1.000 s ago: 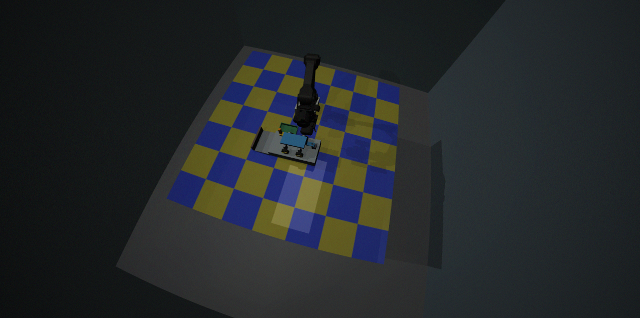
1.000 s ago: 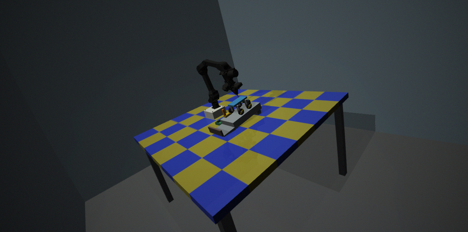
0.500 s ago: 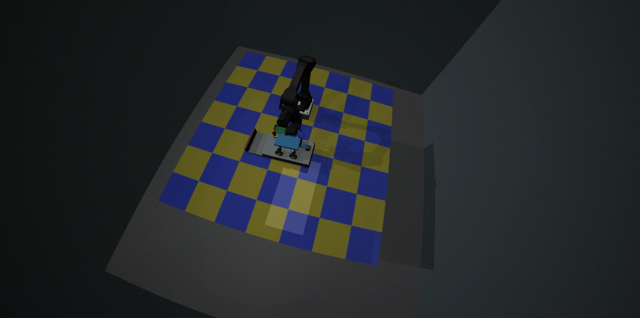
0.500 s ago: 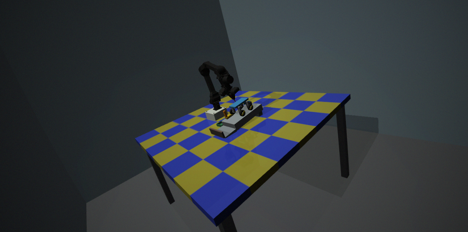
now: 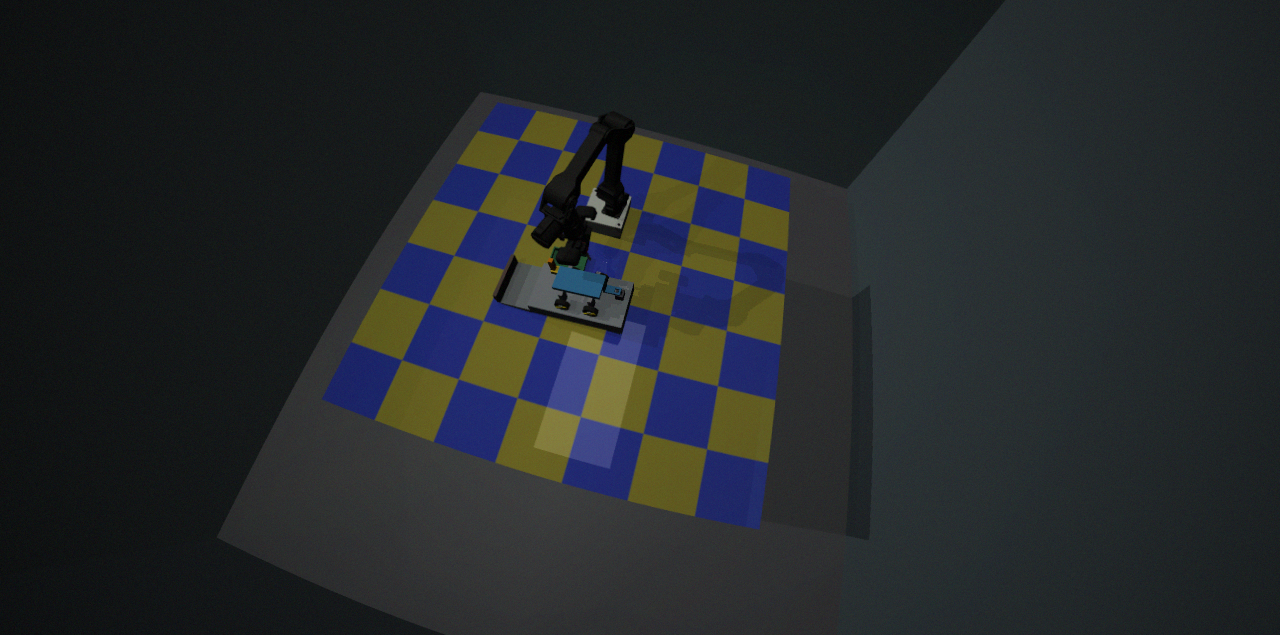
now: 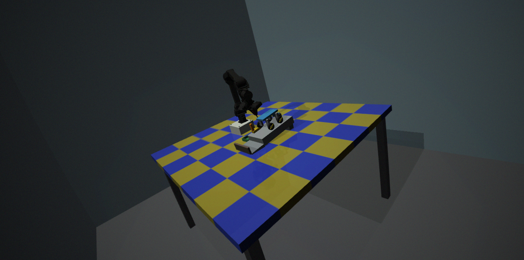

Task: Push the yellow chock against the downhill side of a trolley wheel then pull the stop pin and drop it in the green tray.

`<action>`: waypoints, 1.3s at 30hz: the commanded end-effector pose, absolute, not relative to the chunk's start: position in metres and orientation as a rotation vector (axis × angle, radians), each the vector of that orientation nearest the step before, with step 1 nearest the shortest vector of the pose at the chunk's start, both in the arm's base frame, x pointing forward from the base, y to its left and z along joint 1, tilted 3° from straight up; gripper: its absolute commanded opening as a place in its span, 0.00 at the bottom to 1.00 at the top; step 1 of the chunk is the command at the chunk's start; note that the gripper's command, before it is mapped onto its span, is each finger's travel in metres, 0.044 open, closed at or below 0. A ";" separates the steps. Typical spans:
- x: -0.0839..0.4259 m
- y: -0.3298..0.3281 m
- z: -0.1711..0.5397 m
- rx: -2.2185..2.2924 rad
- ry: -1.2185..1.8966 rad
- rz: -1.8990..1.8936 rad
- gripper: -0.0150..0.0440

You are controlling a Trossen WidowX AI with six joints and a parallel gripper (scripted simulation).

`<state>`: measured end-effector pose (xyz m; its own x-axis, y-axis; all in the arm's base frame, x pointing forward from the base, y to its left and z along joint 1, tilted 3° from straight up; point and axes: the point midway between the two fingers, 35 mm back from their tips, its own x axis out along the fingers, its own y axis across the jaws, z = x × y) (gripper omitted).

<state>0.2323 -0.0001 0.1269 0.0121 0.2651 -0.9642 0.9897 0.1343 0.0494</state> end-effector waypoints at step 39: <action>0.238 -0.065 0.118 1.639 1.095 -1.412 0.25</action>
